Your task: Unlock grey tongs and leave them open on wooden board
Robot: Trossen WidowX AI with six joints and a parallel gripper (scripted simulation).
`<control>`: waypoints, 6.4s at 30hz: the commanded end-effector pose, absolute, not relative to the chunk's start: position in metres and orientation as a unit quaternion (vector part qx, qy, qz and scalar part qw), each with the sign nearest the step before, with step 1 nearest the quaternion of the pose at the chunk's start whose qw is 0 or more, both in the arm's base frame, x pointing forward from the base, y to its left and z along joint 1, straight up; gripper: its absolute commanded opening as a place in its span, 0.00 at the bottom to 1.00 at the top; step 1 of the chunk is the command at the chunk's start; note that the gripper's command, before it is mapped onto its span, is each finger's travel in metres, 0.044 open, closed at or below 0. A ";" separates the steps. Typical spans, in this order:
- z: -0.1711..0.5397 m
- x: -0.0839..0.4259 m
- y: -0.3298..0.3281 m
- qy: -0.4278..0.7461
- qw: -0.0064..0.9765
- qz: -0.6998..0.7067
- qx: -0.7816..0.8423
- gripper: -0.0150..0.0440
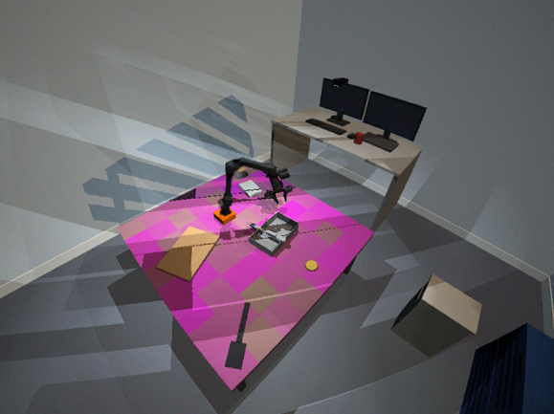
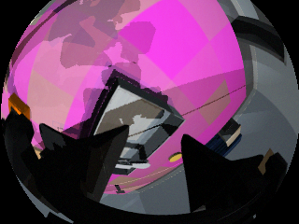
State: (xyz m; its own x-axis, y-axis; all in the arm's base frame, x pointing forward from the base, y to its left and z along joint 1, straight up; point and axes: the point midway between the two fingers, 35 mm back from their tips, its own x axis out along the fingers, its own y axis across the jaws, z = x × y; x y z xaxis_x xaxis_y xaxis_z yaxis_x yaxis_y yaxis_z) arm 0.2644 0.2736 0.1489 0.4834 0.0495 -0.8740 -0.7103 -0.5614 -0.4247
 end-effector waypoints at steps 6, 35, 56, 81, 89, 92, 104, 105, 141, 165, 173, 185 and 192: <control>0.110 0.310 0.172 0.240 0.068 0.555 -0.793 0.69; 0.093 0.319 0.105 0.184 -0.172 0.678 -0.691 0.69; 0.072 0.322 0.095 0.184 -0.172 0.678 -0.691 0.69; 0.036 0.321 0.074 0.185 -0.173 0.678 -0.691 0.69; 0.025 0.320 0.067 0.185 -0.173 0.677 -0.690 0.69; 0.023 0.320 0.065 0.185 -0.173 0.677 -0.690 0.69; 0.027 0.320 0.068 0.185 -0.170 0.678 -0.690 0.39; 0.027 0.320 0.068 0.185 -0.170 0.678 -0.690 0.38; 0.099 0.317 0.063 0.127 -0.140 0.699 -0.690 0.00; 0.099 0.319 0.056 -0.055 -0.059 0.693 -0.716 0.00; 0.102 0.323 0.044 0.033 0.032 0.694 -0.718 0.00; 0.108 0.328 0.023 0.200 0.203 0.666 -0.689 0.00; 0.111 0.331 0.010 0.292 0.298 0.631 -0.654 0.00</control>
